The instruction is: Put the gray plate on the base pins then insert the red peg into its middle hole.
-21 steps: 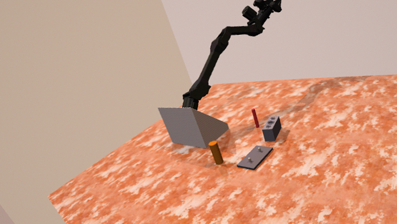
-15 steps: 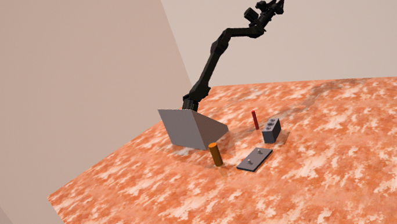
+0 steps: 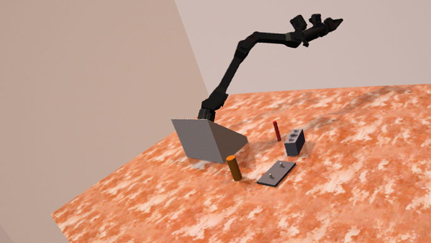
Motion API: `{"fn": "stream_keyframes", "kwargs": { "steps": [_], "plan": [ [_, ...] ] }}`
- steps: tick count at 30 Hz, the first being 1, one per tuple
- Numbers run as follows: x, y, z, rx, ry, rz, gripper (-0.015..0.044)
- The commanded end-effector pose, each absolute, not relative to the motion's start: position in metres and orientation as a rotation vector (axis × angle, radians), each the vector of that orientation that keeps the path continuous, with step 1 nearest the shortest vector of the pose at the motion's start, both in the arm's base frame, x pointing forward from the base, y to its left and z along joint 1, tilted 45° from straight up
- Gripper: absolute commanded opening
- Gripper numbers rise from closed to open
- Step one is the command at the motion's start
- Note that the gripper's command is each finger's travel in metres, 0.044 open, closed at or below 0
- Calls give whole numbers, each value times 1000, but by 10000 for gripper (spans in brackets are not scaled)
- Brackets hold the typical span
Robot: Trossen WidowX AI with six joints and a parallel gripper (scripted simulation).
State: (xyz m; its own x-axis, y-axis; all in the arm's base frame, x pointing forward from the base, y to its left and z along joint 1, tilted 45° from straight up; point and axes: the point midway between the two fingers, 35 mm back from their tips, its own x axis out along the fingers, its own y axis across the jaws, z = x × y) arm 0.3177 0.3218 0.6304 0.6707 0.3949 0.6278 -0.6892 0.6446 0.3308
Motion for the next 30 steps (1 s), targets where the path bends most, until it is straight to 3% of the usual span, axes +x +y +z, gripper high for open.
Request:
{"fn": "stream_keyframes", "kwargs": {
  "steps": [1, 16, 30],
  "plan": [
    [350, 322, 601, 529, -447, 645, 440],
    [481, 258, 377, 455, 334, 501, 440],
    [478, 146, 216, 692, 936, 214, 440]
  ]
}}
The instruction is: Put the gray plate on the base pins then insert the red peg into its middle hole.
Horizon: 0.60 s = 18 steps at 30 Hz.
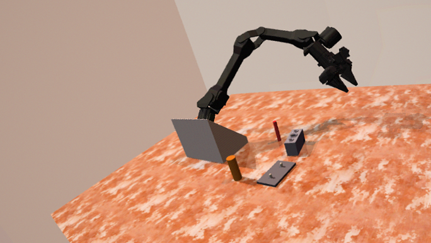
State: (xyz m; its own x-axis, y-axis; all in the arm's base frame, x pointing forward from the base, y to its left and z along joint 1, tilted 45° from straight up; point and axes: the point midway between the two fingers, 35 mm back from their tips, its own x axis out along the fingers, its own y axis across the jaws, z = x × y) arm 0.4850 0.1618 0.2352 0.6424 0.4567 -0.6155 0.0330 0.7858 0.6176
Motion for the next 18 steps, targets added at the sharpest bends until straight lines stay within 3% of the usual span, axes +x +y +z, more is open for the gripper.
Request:
{"fn": "stream_keyframes", "kwargs": {
  "steps": [1, 14, 18],
  "plan": [
    [474, 137, 205, 725, 987, 183, 440],
    [347, 25, 107, 1530, 1715, -454, 440],
    [338, 21, 106, 1600, 1752, -503, 440]
  ]
}}
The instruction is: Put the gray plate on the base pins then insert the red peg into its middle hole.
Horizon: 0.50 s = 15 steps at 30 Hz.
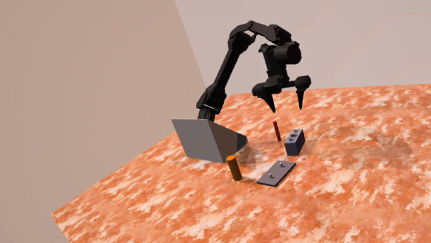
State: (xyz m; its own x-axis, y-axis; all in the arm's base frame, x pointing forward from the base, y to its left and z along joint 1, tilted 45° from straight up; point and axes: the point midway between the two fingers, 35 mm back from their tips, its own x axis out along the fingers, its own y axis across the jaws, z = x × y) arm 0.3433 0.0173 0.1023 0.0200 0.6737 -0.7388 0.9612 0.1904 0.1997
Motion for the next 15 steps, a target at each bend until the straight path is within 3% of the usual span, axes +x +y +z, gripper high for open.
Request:
{"fn": "stream_keyframes", "kwargs": {
  "steps": [1, 8, 15],
  "plan": [
    [338, 21, 106, 1600, 1752, -503, 440],
    [339, 64, 62, 1602, 1753, -500, 440],
    [340, 65, 58, 1602, 1753, -500, 440]
  ]
}}
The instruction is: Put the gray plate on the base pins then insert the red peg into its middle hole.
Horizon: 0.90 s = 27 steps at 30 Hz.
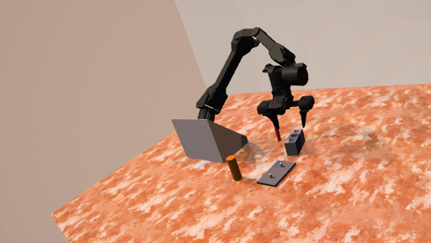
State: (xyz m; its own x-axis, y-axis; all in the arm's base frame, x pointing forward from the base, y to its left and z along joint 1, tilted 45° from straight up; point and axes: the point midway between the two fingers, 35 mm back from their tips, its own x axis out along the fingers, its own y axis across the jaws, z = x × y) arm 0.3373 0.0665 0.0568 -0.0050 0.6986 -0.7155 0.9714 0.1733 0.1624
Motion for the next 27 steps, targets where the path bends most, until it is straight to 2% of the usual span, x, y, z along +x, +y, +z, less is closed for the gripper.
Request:
{"fn": "stream_keyframes", "kwargs": {
  "steps": [1, 27],
  "plan": [
    [340, 68, 55, 1602, 1753, -500, 440],
    [341, 98, 24, 1601, 1754, -500, 440]
  ]
}}
